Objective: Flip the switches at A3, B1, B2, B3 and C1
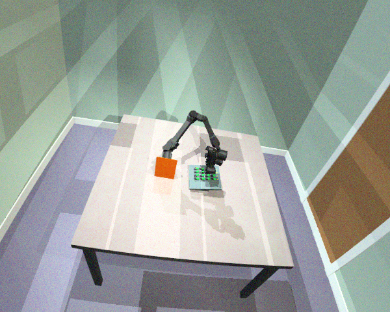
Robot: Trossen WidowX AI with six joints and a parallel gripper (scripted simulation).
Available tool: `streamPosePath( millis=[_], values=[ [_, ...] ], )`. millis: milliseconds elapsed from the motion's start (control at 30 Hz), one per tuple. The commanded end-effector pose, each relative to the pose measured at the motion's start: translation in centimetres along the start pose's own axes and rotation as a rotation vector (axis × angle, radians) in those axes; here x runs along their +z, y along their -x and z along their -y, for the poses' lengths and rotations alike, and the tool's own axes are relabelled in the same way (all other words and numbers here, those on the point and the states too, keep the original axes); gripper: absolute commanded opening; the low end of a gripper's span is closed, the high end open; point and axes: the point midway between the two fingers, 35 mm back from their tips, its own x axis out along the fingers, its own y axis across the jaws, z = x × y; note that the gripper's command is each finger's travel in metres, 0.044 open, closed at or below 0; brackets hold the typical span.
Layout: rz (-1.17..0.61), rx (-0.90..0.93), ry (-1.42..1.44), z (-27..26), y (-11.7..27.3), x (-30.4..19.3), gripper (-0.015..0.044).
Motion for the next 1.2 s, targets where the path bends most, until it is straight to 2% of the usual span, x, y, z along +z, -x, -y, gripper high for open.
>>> streamPosePath(
  millis=[0, 1167],
  values=[
    [0.0, 0.004, -0.008, 0.02, -0.13, -0.03, 0.0],
    [0.0, 0.004, -0.008, 0.02, -0.6, -0.02, 0.0]
  ],
)
